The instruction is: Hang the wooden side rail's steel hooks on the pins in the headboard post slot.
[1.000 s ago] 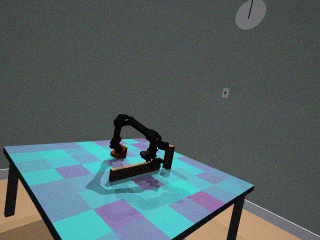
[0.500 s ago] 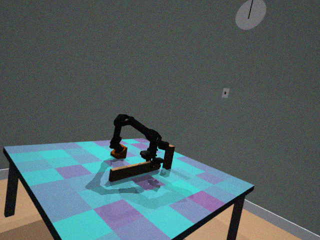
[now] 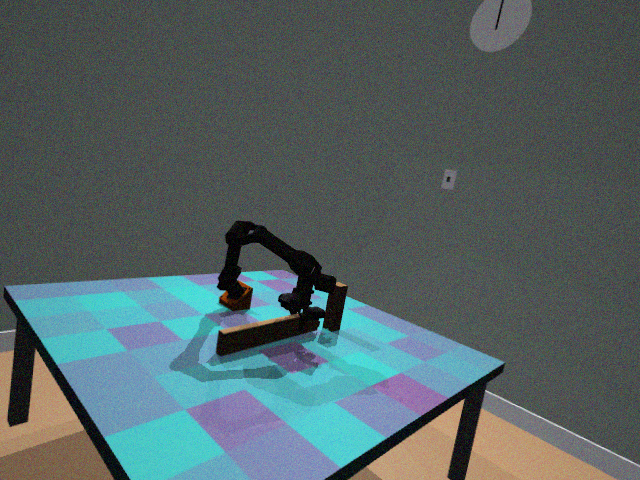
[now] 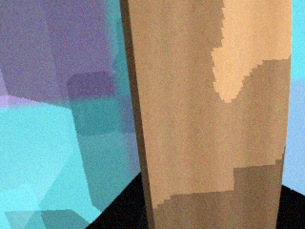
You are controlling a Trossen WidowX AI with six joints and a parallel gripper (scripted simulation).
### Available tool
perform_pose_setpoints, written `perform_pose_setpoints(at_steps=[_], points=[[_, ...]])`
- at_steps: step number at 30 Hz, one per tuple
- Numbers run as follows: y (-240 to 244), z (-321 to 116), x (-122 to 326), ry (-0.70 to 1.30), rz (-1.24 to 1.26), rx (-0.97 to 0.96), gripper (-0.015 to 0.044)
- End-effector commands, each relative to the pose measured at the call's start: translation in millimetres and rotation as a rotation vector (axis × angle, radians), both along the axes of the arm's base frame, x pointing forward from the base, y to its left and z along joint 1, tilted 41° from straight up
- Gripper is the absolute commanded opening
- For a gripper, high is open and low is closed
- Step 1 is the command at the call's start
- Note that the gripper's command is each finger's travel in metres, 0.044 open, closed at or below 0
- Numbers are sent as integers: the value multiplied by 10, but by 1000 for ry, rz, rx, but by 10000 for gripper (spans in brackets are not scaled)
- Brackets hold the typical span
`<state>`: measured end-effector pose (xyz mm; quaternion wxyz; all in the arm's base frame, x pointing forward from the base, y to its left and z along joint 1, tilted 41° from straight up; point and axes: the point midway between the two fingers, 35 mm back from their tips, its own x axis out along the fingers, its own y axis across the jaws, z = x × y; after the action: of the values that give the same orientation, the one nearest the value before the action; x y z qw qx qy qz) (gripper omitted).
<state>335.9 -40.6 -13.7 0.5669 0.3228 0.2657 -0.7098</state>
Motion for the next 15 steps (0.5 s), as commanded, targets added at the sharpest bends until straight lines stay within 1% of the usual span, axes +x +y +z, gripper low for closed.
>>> perform_pose_setpoints(at_steps=[1, 15], points=[[47, 40, 33, -14, 9, -3, 0], [62, 57, 36, -14, 9, -2, 0]])
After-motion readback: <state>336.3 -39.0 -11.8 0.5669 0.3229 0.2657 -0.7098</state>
